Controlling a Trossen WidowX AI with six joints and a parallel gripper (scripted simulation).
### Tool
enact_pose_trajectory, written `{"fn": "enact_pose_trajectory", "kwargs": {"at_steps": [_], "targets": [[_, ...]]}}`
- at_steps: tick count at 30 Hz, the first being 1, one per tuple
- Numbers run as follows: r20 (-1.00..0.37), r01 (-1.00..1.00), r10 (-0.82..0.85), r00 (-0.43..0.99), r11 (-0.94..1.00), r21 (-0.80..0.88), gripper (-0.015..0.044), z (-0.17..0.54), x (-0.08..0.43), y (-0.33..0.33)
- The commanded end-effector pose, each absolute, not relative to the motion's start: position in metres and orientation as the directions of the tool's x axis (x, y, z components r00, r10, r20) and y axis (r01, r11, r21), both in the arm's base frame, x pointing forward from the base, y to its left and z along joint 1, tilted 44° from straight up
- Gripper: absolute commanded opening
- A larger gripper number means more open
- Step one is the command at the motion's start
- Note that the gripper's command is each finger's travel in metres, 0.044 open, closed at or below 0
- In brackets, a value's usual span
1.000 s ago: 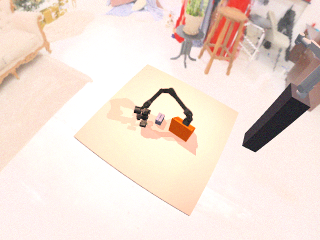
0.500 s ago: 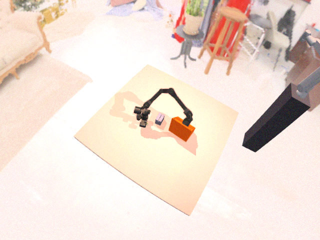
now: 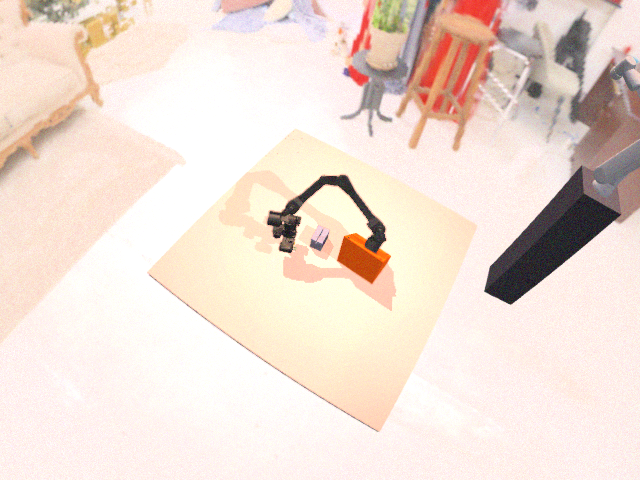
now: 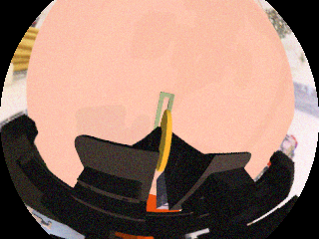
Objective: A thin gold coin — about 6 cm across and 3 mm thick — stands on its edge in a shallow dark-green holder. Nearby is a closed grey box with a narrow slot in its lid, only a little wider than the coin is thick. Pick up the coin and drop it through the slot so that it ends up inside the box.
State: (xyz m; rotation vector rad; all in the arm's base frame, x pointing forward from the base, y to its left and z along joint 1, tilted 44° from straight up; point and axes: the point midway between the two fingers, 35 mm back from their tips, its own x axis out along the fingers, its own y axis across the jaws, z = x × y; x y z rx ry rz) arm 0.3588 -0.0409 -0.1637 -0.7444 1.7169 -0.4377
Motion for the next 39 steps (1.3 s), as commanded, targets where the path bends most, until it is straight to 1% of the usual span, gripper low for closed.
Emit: {"fn": "enact_pose_trajectory", "kwargs": {"at_steps": [1,27,39], "targets": [[-0.728,-0.24,-0.673,-0.133,0.735,-0.635,0.0,-0.152,0.365,-0.032],[-0.728,-0.245,-0.672,-0.134,0.734,-0.633,0.0,-0.113,0.369,0.004],[-0.728,-0.592,-0.672,-0.134,0.643,-0.485,0.0,-0.111,0.367,0.002]]}}
